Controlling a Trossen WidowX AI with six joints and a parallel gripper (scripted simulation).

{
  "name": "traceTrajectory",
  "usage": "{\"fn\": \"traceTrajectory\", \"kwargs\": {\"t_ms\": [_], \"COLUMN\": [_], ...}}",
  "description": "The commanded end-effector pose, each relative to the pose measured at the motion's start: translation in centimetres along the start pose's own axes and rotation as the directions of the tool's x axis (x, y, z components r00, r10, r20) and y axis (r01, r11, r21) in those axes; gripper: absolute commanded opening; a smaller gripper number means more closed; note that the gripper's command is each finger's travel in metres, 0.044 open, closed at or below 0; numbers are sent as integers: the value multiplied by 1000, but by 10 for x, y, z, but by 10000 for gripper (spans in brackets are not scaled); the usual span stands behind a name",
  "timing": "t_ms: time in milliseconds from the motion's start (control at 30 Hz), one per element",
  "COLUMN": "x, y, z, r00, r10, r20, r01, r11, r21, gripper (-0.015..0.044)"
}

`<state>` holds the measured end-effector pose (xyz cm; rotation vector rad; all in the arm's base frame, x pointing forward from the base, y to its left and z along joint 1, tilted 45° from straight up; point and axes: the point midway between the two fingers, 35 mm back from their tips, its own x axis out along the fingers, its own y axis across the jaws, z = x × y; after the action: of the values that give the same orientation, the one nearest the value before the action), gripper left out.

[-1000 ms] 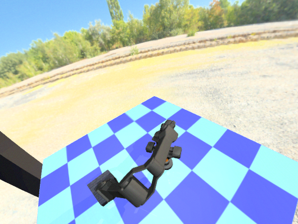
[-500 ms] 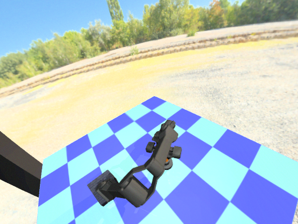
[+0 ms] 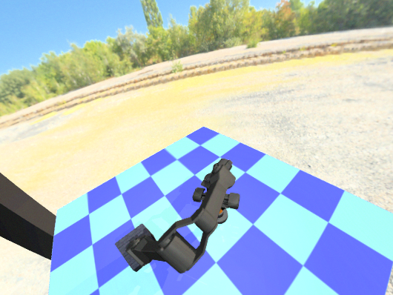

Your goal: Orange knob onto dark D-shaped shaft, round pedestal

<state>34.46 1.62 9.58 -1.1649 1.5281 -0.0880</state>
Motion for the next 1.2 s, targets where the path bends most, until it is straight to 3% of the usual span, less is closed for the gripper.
{"fn": "traceTrajectory", "kwargs": {"t_ms": [0, 633, 1167], "x": [4, 10, 10], "y": [1, 0, 0], "z": [1, 0, 0], "r00": [1000, 1000, 1000], "r10": [-3, 0, 0], "r20": [-1, -1, -1], "r01": [3, 1, 1], "r11": [1000, 998, 998], "r21": [5, 66, 66], "gripper": [0, 0, 420]}}
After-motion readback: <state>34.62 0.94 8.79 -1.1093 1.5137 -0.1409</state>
